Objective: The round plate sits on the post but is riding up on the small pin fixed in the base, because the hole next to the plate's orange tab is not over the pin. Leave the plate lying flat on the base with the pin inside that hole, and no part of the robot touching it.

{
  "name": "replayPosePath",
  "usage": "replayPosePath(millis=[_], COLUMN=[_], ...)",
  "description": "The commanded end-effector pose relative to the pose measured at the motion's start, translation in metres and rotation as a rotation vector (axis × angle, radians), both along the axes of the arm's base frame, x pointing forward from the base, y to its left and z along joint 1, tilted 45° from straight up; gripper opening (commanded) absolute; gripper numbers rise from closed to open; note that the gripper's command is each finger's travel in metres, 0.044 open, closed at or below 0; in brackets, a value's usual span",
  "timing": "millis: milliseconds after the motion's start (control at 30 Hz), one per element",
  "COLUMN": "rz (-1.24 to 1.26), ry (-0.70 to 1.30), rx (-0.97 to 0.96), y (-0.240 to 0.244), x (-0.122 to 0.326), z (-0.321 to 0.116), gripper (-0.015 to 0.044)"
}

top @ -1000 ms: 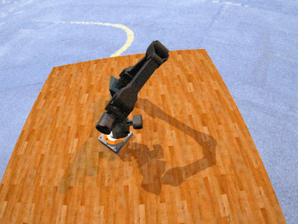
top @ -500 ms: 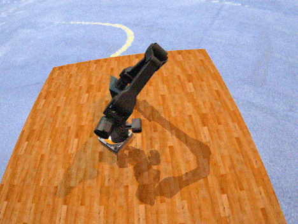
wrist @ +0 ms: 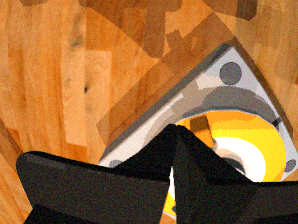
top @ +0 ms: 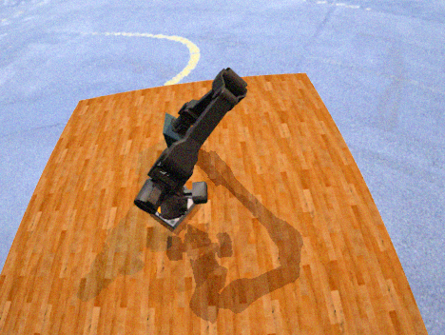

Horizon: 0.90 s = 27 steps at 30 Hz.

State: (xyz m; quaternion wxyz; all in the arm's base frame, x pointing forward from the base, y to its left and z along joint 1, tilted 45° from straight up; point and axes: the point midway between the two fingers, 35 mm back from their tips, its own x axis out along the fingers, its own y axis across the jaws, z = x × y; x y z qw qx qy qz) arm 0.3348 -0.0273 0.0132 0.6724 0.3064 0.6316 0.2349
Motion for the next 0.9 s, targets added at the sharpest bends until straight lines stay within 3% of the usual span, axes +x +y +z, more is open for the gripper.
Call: replayPosePath(millis=[0, 867], rz=[0.004, 0.004], ry=[-0.002, -0.002], rx=[-0.005, -0.007], y=[-0.004, -0.029], x=[0.003, 0.012], z=[-0.003, -0.021], gripper=[0.0000, 0.0000])
